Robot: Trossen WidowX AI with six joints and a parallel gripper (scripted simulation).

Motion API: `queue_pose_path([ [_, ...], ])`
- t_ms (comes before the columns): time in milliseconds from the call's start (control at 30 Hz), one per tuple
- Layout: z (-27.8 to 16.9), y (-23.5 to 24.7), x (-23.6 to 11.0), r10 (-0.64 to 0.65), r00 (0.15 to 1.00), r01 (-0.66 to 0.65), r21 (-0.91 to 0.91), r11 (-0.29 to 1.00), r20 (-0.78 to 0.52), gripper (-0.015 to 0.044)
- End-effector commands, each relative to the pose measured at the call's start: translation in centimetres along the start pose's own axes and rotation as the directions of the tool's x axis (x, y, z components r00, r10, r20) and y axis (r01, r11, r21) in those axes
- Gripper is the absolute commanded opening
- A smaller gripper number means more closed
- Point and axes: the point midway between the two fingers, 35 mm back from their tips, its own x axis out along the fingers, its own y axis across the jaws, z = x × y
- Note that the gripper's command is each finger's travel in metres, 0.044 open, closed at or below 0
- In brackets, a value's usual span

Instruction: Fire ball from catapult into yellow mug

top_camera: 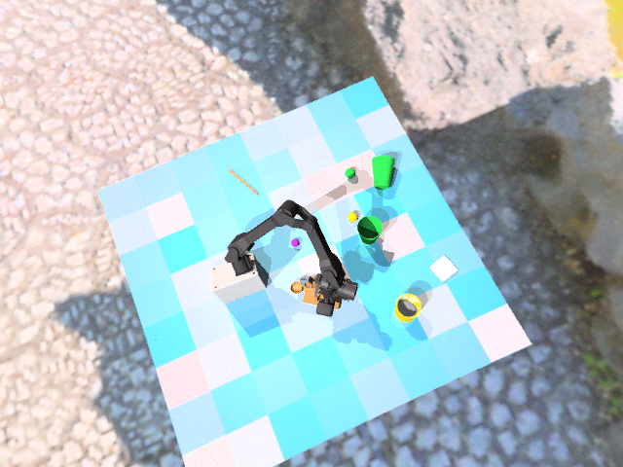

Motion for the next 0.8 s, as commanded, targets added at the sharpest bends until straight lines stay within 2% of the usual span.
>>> queue_pose_path([
  [0,0.0,0.0,-0.1,0.0,1.0,0.0,-0.001,1.0,0.0,0.0],
  [33,0.0,0.0,-0.1,0.0,1.0,0.0,-0.001,1.0,0.0,0.0],
  [533,0.1,0.0,-0.3,-0.001,1.0,0.001,-0.001,1.0,0.001,0.0394],
  [600,0.3,0.0,-2.4,-0.003,1.0,0.003,0.0,1.0,0.002,0.044],
  [700,0.4,-0.1,-7.7,-0.004,1.0,0.004,0.002,1.0,0.004,0.044],
  [767,0.1,-0.1,-9.9,-0.004,1.0,0.004,0.003,1.0,0.003,0.044],
])
